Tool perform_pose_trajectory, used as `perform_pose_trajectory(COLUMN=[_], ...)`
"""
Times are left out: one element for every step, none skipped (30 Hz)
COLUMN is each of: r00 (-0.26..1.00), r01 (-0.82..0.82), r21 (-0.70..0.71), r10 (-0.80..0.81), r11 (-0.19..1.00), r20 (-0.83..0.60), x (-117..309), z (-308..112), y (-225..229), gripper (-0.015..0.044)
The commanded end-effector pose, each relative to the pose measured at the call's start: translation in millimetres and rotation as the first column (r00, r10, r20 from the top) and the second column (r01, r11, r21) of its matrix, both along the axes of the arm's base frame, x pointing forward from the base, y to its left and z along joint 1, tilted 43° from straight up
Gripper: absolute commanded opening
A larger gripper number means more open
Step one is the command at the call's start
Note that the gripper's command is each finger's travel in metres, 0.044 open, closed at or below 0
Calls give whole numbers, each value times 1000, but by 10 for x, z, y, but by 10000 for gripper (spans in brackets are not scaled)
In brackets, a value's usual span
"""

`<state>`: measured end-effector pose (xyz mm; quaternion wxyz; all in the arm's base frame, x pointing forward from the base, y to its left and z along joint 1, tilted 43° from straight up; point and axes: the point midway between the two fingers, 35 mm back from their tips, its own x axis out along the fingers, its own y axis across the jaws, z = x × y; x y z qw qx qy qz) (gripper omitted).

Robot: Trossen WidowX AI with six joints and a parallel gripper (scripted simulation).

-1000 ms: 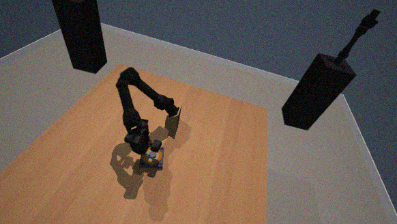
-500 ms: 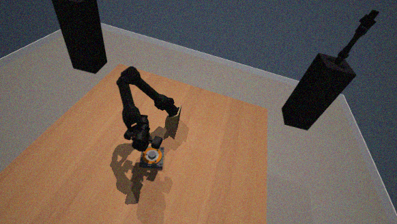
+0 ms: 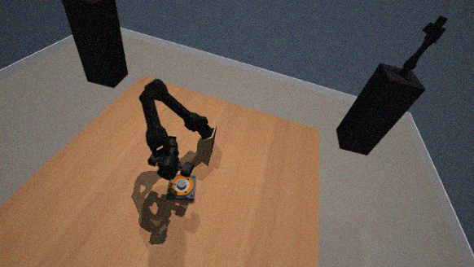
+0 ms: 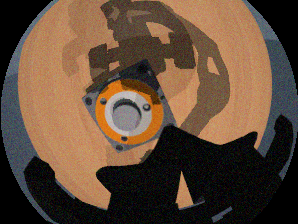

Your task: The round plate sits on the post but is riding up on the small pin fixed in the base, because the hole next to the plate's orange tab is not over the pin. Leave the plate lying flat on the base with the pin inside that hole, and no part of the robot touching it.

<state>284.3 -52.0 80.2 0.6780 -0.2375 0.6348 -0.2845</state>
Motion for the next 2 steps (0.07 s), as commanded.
perform_pose_trajectory(r00=[1000,1000], r01=[-3,-3], r21=[-1,-1], r10=[3,3], r11=[1000,1000], r20=[-2,-2], x=[1,1], z=[-5,-5], y=[1,1], gripper=[0,0])
